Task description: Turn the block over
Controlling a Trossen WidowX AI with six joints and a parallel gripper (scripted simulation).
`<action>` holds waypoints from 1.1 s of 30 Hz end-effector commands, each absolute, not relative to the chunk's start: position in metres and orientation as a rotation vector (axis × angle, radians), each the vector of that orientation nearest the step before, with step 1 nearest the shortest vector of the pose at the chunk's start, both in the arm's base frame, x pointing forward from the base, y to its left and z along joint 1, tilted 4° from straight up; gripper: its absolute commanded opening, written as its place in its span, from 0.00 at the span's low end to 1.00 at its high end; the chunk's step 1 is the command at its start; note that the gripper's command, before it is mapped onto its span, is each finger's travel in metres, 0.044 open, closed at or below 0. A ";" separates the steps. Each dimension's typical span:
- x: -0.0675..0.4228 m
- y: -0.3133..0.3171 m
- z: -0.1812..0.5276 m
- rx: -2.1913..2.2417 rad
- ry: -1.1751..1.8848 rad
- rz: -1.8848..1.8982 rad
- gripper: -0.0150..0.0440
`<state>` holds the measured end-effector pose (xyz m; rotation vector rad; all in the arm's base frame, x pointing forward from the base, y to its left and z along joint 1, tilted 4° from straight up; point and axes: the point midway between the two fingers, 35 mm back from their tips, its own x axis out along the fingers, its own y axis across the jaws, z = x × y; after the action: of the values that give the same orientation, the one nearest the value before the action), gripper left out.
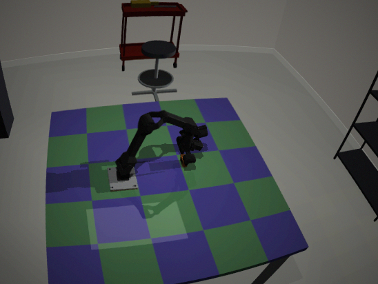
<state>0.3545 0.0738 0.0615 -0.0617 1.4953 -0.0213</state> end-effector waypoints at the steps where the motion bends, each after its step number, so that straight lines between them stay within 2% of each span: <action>1: 0.354 0.074 0.059 -0.062 1.498 -0.015 0.78; 2: 0.354 0.074 0.059 -0.062 1.498 -0.015 0.73; 23: 0.354 0.074 0.059 -0.062 1.498 -0.015 0.50; 28: 0.353 0.075 0.080 -0.062 1.498 -0.015 0.27; 33: 0.352 0.076 0.089 -0.062 1.498 -0.015 0.25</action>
<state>0.3522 0.0747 0.0786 -0.0650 1.5086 -0.0188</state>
